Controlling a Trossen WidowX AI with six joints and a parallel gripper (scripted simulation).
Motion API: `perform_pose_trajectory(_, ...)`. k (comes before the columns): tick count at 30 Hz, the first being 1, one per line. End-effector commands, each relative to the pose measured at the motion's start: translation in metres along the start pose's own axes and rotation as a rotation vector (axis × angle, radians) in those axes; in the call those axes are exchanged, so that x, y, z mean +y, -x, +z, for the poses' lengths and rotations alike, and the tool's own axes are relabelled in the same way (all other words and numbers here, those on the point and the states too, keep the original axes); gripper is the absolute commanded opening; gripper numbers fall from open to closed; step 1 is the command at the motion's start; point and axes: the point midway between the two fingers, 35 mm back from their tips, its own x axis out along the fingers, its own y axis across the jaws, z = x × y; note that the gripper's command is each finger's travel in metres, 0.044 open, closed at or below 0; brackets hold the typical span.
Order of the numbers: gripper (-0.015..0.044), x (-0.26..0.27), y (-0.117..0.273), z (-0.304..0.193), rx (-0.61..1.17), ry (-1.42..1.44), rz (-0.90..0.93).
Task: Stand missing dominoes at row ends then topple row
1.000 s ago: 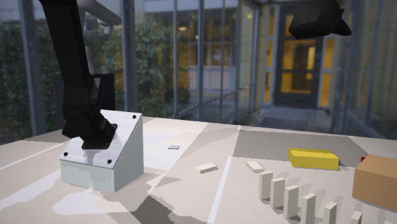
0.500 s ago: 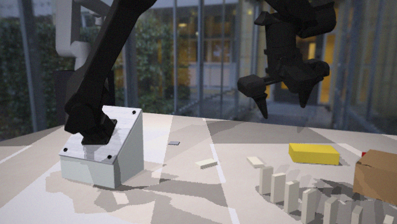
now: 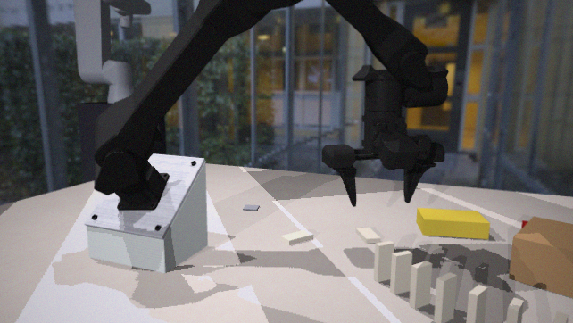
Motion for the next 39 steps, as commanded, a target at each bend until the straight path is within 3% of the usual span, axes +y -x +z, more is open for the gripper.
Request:
perform_pose_trajectory(1, 0.0440, -0.008, -0.044, 0.001, -0.011, 0.011, -0.032)
perform_pose_trajectory(22, 0.0440, -0.011, -0.065, -0.001, -0.012, 0.011, -0.033)
perform_pose_trajectory(34, 0.0125, -0.011, -0.065, -0.001, -0.012, 0.011, -0.033)
perform_pose_trajectory(39, 0.0107, -0.011, -0.065, -0.001, -0.012, 0.011, -0.033)
